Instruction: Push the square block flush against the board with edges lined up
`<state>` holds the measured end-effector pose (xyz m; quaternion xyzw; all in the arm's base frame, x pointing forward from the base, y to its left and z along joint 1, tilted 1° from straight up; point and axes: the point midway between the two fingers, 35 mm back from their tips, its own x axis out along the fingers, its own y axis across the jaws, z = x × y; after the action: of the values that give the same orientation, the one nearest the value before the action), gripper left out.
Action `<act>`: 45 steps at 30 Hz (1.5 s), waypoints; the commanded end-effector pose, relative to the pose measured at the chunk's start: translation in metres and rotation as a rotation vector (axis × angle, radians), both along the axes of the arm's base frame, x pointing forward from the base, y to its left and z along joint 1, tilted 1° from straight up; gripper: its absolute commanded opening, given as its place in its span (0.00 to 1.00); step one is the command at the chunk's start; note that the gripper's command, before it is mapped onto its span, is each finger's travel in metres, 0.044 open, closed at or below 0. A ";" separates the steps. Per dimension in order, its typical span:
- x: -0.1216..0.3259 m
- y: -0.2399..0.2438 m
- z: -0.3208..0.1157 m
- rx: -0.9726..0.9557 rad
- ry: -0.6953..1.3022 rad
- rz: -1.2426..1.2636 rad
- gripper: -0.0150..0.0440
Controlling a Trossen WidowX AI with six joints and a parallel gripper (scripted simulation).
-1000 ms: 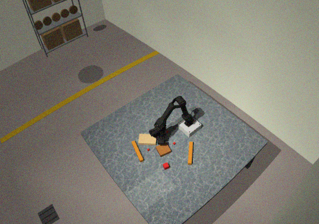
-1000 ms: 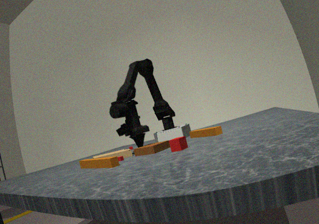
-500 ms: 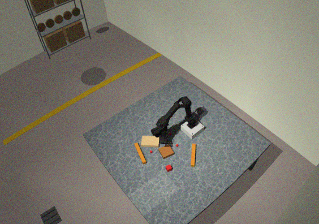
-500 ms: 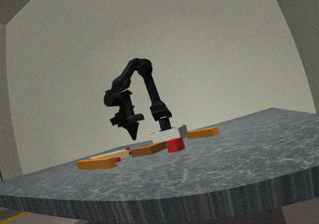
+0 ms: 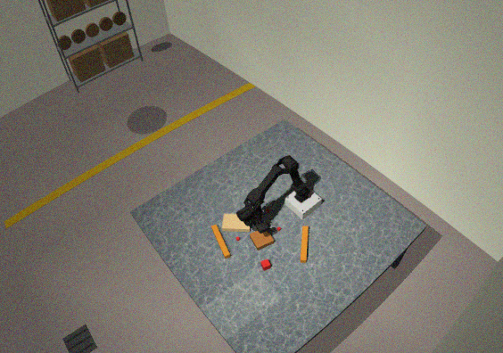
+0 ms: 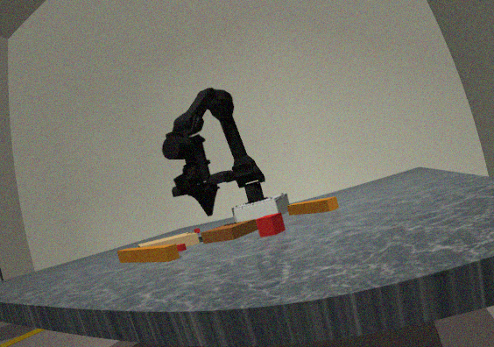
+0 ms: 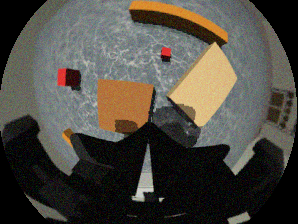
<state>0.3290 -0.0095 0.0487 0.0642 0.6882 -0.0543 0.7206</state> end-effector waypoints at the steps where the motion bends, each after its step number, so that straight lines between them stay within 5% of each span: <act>1: 0.008 0.009 0.001 -0.008 -0.005 0.115 0.25; 45: 0.067 0.122 0.002 -0.068 -0.023 1.514 0.25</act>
<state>0.3952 0.1098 0.0516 -0.4325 0.5432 0.4226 0.5825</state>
